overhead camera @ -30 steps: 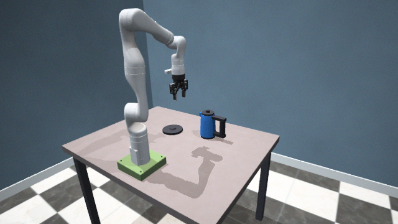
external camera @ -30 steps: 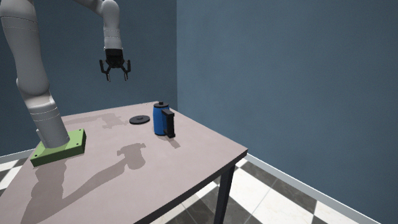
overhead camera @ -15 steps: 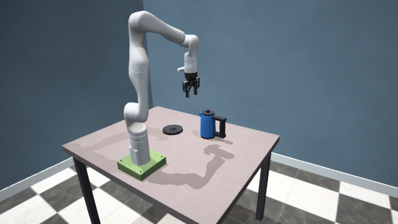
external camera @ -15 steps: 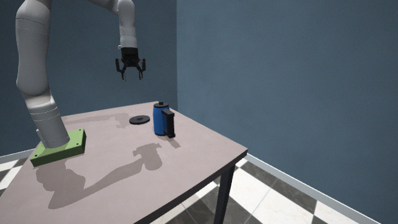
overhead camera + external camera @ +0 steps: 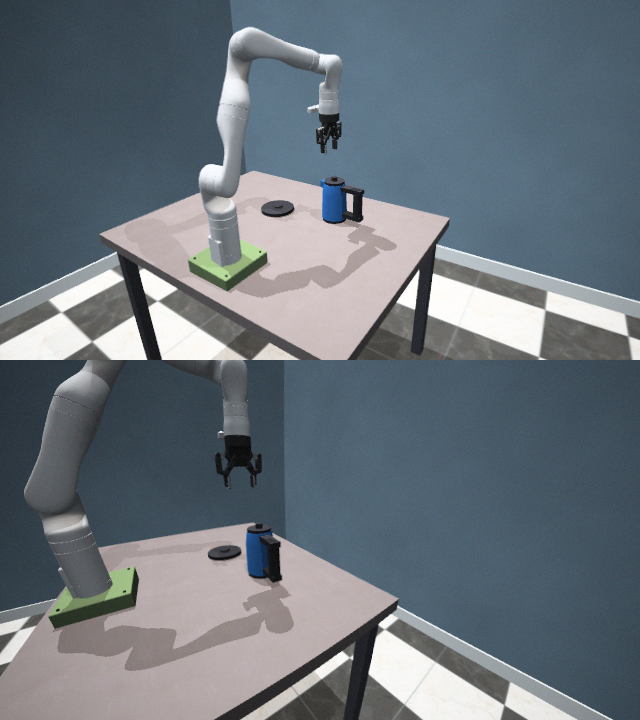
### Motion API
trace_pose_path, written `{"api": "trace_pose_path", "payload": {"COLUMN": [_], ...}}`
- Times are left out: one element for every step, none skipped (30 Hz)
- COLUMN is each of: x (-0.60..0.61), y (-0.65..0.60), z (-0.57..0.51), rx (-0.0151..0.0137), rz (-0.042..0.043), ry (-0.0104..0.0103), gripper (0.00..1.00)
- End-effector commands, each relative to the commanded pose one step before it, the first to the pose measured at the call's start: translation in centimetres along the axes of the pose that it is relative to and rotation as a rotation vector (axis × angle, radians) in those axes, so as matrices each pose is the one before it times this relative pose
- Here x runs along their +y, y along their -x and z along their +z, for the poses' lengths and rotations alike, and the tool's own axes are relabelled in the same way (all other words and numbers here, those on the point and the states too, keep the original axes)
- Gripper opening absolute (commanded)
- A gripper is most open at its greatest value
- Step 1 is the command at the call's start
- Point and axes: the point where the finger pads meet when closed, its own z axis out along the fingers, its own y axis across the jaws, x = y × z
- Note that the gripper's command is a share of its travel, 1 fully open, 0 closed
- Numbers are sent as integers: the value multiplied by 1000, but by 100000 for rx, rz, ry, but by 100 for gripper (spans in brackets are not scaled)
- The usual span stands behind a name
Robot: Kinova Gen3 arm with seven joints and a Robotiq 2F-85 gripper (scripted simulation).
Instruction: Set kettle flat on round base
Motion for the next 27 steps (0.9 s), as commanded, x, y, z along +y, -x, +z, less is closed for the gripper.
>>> {"api": "trace_pose_path", "payload": {"x": [1022, 0, 410, 392, 376, 358, 341, 324, 306, 290, 273, 256, 240, 224, 208, 193, 178, 0, 0, 163, 103, 1, 0, -1, 0, 1, 0], "y": [1303, 0, 260, 243, 237, 222, 214, 204, 190, 183, 171, 159, 151, 143, 128, 120, 112, 0, 0, 103, 65, 0, 0, 0, 0, 0, 0], "z": [797, 0, 3, -3, 2, -2, 0, 1, -2, 1, 0, -2, 1, 3, -3, -1, 0, 0, 0, 2, 73, 208, 188, 169, 151, 133, 116], "rx": [-1002, 0, 4, -4, 2, -2, 0, 1, -2, 2, 0, -2, 1, 3, -3, -1, 0, 0, 0, 2, 2, 1, 0, -1, 0, 1, 0], "rz": [1727, 0, -5, 5, -4, 3, -1, -2, 3, -2, 0, 3, -1, -4, 4, 2, -1, 0, 0, -3, -3, 0, 0, 0, 0, 0, 0], "ry": [-1558, 0, -2, 2, -1, 1, 0, -1, 1, -1, 0, 1, 0, -2, 2, 1, 0, 0, 0, -1, -1, 0, 0, 0, 0, 0, 0], "gripper": [80, 80, 80, 80, 80, 80, 80, 80, 80, 80, 80, 80, 80, 80, 80, 80, 80, 80, 80, 80, 80, 80, 80, 80, 80, 80, 80]}}
